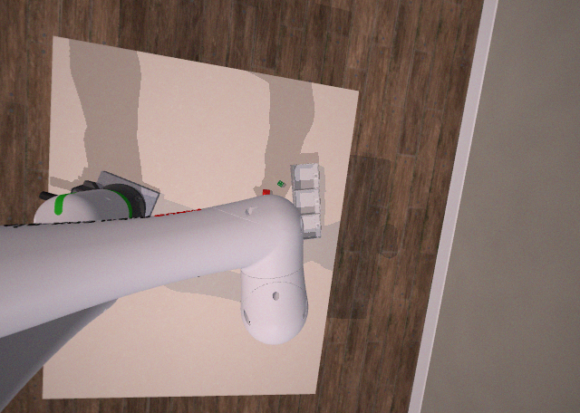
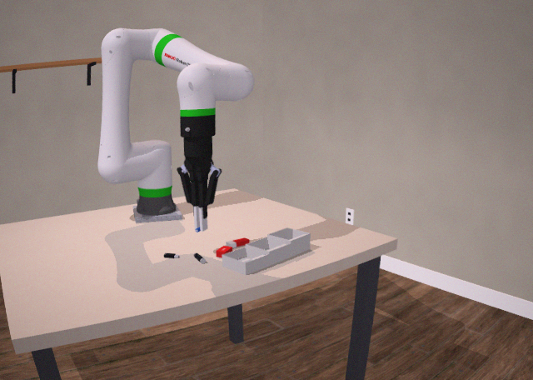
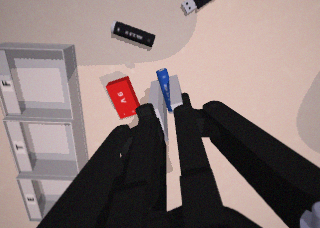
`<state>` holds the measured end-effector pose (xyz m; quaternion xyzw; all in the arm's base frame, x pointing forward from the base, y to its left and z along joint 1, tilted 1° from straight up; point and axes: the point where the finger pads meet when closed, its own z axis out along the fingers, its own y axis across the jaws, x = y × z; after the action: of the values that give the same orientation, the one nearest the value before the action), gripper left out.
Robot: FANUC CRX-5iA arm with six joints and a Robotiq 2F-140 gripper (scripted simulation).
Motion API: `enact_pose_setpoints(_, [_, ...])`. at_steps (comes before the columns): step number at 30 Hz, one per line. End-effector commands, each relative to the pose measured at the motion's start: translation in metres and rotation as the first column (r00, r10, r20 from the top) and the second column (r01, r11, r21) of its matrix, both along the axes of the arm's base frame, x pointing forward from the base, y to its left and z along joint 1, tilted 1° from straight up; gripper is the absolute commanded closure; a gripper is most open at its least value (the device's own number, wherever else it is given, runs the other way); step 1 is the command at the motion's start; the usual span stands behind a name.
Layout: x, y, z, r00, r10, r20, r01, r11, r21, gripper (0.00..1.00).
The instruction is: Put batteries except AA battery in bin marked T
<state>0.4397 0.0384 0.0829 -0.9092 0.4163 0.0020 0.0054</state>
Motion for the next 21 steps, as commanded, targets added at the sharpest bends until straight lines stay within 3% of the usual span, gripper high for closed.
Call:
enact_pose_setpoints(1, [0.011, 0.015, 0.0, 1.0, -0.001, 0.0, 0.001, 1.0, 0.0, 0.97])
enact_pose_setpoints(16, [0.053, 0.078, 0.001, 1.0, -0.001, 0.0, 0.001, 1.0, 0.0, 0.97])
enact_pose_setpoints(21, [0.063, 0.093, 0.001, 0.989, -0.15, -0.001, 0.15, 0.989, 0.0, 0.97])
